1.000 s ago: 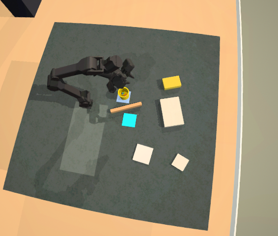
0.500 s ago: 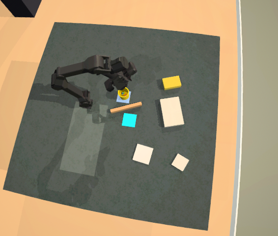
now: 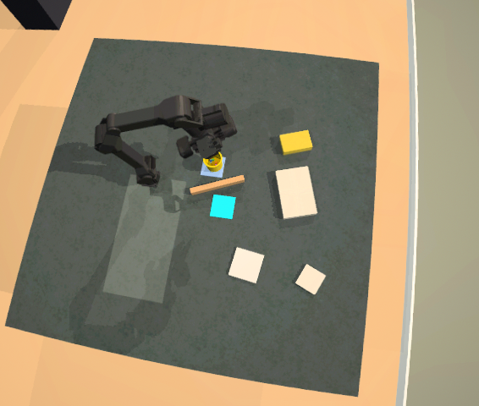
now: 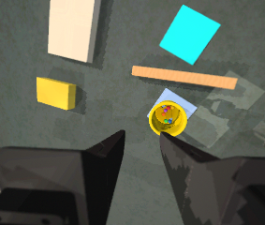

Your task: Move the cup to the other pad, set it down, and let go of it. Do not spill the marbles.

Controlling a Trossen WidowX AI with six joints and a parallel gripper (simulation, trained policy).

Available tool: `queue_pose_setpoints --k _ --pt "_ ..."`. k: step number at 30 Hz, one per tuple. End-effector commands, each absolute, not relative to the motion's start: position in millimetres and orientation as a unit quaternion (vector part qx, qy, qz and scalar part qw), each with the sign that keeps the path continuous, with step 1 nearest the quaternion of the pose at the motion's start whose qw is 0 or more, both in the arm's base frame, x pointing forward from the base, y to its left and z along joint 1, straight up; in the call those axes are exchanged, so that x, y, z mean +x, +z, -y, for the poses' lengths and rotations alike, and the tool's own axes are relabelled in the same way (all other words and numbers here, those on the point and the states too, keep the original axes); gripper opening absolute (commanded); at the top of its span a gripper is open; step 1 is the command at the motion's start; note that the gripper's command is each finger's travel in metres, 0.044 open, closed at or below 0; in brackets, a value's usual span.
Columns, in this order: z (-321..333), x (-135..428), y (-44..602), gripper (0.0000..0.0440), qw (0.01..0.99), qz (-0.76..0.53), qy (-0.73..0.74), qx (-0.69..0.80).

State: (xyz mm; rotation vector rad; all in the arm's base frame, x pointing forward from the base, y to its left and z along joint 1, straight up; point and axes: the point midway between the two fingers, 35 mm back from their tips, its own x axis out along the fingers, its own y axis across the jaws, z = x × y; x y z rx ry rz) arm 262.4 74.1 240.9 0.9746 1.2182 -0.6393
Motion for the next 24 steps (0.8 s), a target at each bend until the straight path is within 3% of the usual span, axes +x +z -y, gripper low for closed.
queue_pose_setpoints --k 1,24 --pt "-71.8 257.3 226.3 0.0154 0.645 -0.558 -0.316 0.416" --pt "-63.3 232.8 173.8 0.0167 0.579 -0.59 -0.426 0.368"
